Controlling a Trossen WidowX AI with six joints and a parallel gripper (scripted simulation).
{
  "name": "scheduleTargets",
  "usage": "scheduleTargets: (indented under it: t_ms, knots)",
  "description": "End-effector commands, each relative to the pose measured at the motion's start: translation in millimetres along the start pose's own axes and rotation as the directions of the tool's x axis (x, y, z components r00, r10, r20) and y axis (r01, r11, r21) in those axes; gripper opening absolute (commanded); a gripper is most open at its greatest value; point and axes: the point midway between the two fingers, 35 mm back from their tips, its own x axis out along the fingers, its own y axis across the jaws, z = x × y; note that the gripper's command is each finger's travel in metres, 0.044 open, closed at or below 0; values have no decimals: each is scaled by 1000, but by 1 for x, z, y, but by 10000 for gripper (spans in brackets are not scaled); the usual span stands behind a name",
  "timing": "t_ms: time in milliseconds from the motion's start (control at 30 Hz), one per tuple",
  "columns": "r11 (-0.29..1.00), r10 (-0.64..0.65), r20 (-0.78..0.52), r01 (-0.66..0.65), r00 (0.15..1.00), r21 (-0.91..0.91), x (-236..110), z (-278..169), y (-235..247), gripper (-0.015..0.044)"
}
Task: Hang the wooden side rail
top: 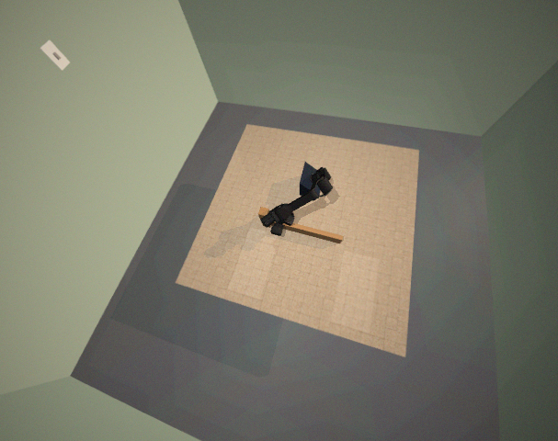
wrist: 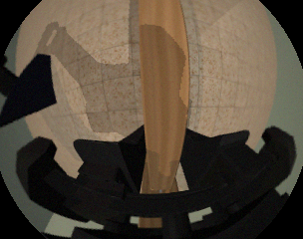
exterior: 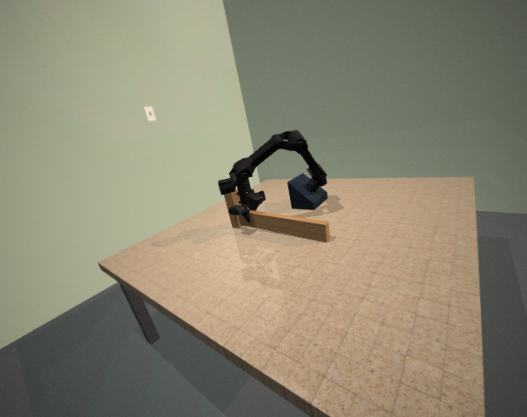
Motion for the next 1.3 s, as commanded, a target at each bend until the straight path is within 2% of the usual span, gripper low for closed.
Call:
scheduleTargets:
  t_ms: [0, 1167, 1267]
  knots:
    - [1000, 1, -12, -1, 1000, 3, 0, -2, 0, 0]
    - [1000, 1, -11, -1, 1000, 3, 6, -3, 0, 0]
    - [1000, 1, -1, -1, 1000, 1, 5, -1, 1, 79]
